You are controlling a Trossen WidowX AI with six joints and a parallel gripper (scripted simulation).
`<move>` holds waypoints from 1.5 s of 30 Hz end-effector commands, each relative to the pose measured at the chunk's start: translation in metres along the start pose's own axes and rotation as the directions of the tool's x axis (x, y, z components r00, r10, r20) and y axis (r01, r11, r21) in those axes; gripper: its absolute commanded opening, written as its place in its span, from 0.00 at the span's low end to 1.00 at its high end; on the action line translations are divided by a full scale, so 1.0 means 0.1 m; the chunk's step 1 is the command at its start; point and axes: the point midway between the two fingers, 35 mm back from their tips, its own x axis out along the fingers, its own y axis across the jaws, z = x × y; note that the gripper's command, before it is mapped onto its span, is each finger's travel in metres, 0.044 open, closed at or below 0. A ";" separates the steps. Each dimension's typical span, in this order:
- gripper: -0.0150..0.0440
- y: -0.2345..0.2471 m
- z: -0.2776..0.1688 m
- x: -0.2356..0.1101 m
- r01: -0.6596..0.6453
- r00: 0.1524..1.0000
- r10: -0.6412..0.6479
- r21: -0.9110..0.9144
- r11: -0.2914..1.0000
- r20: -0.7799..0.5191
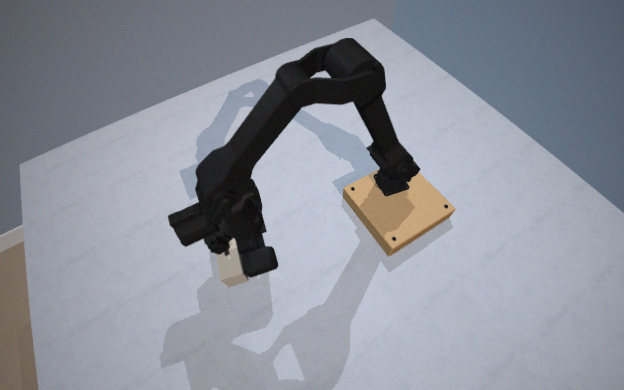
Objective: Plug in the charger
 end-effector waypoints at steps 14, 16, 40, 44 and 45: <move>1.00 0.00 -0.18 0.02 -0.001 1.000 0.001 0.005 1.000 0.000; 1.00 0.00 -0.21 0.02 -0.001 1.000 0.001 0.005 1.000 0.000; 1.00 -0.01 -0.40 0.03 0.004 1.000 -0.004 0.002 1.000 0.008; 1.00 -0.01 -0.32 -0.20 0.035 0.978 -0.047 0.060 0.998 0.204; 1.00 -0.01 -0.30 -0.28 0.037 0.963 -0.058 0.081 0.996 0.264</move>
